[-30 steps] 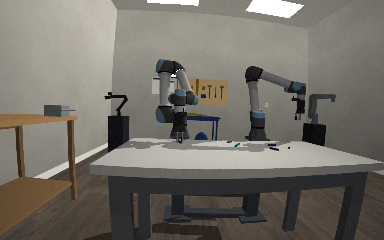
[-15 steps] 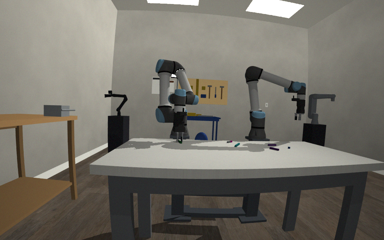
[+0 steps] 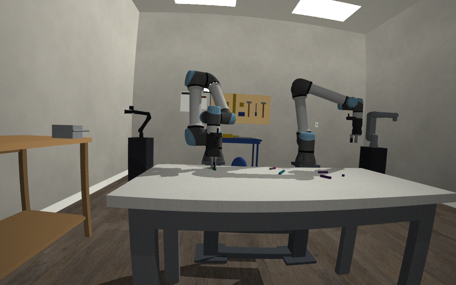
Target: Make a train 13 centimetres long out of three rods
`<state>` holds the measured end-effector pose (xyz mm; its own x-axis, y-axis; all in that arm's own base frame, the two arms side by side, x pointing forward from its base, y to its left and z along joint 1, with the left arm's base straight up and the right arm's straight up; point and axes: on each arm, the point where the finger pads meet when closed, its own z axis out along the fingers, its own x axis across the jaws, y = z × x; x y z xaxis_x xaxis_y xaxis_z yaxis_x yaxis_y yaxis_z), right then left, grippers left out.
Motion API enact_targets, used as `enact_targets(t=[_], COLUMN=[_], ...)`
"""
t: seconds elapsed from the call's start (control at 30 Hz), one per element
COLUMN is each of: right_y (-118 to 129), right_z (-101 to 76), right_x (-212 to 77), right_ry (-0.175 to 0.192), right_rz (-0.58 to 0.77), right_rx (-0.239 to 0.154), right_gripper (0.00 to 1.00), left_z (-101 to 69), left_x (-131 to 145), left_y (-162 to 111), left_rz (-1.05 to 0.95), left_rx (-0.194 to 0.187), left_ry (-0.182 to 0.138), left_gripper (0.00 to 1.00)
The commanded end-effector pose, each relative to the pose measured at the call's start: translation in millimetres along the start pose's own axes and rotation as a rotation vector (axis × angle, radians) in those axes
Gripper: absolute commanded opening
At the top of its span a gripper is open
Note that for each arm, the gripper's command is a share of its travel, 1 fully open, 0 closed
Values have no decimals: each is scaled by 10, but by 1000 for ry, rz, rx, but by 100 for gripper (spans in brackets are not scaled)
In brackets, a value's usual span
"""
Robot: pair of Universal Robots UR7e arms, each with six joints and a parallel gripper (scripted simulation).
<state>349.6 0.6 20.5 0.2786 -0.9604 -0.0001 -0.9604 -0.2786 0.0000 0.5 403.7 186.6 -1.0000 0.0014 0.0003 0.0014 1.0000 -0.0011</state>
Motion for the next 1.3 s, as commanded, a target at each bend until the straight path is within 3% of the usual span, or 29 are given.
enact_targets(t=[0.0,1.0,1.27], right_y=[-3,-3,-4], right_z=[-3,-4,-80], right_x=[0,0,0], right_ry=[0,0,0], right_rz=[0,0,0], right_rx=[1,1,1], right_gripper=[24,24,24], left_z=[-4,-4,-4], left_x=[-1,-1,-1], left_y=[3,3,3], left_rz=[0,0,0], left_rx=[-1,-1,-1], left_ry=[0,0,0], left_gripper=[100,100,100])
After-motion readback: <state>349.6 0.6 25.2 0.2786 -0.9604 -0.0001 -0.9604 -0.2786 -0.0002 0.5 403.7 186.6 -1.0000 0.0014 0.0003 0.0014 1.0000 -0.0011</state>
